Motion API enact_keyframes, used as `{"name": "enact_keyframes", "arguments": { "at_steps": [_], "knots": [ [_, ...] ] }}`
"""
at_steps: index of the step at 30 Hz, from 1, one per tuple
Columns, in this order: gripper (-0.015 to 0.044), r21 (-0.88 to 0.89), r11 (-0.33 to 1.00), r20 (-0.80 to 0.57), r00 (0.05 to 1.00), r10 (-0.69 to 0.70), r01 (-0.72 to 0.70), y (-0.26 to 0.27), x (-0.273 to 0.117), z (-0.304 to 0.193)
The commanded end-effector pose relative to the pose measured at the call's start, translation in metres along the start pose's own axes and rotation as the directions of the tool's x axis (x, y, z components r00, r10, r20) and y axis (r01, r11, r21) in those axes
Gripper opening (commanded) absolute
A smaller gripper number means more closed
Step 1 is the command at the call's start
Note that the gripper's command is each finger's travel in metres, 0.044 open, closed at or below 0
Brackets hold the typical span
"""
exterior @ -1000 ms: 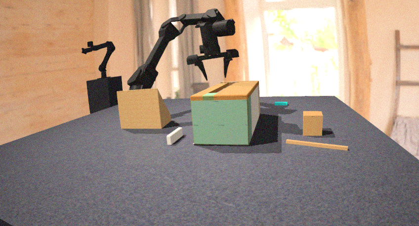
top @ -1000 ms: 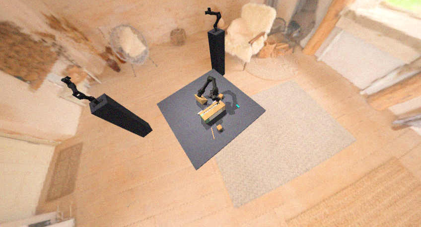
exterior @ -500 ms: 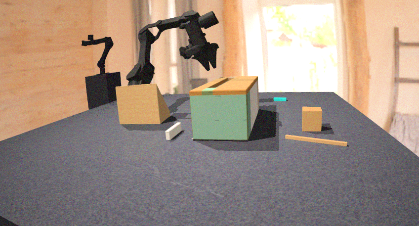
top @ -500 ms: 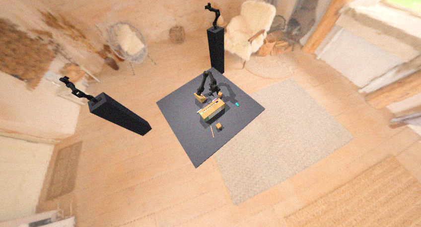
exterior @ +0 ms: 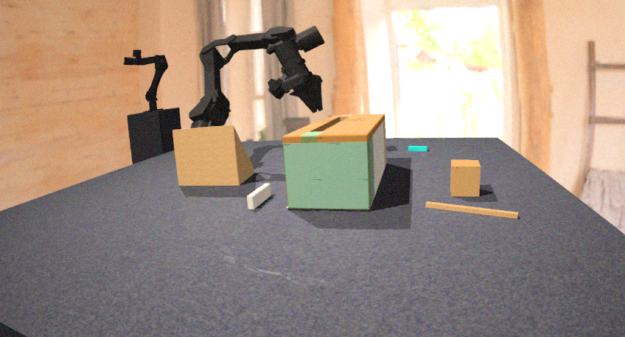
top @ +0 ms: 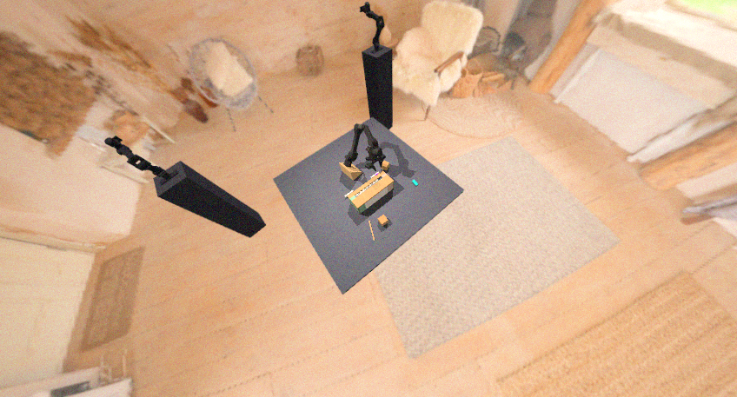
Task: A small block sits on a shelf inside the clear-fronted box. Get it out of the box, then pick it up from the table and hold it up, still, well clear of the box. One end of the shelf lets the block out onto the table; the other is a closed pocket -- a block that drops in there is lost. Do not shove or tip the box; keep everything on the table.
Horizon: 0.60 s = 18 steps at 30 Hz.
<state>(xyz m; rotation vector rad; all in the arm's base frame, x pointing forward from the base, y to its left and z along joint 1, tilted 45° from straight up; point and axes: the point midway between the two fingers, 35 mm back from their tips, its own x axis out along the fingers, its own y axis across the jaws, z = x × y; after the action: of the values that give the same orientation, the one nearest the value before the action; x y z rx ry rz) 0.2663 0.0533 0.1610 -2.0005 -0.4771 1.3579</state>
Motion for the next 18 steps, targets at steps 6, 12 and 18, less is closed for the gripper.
{"name": "enact_keyframes", "arguments": {
  "at_steps": [6, 12, 18],
  "knots": [
    [0.0285, 0.007, 1.000, 0.007, 1.000, -0.010, 0.010, -0.004, 0.063, 0.037],
    [0.0285, 0.006, 1.000, 0.007, 1.000, -0.010, 0.010, -0.004, 0.064, 0.037],
    [0.0285, 0.006, 1.000, 0.008, 1.000, -0.008, 0.008, -0.004, 0.074, 0.040]
  ]
}}
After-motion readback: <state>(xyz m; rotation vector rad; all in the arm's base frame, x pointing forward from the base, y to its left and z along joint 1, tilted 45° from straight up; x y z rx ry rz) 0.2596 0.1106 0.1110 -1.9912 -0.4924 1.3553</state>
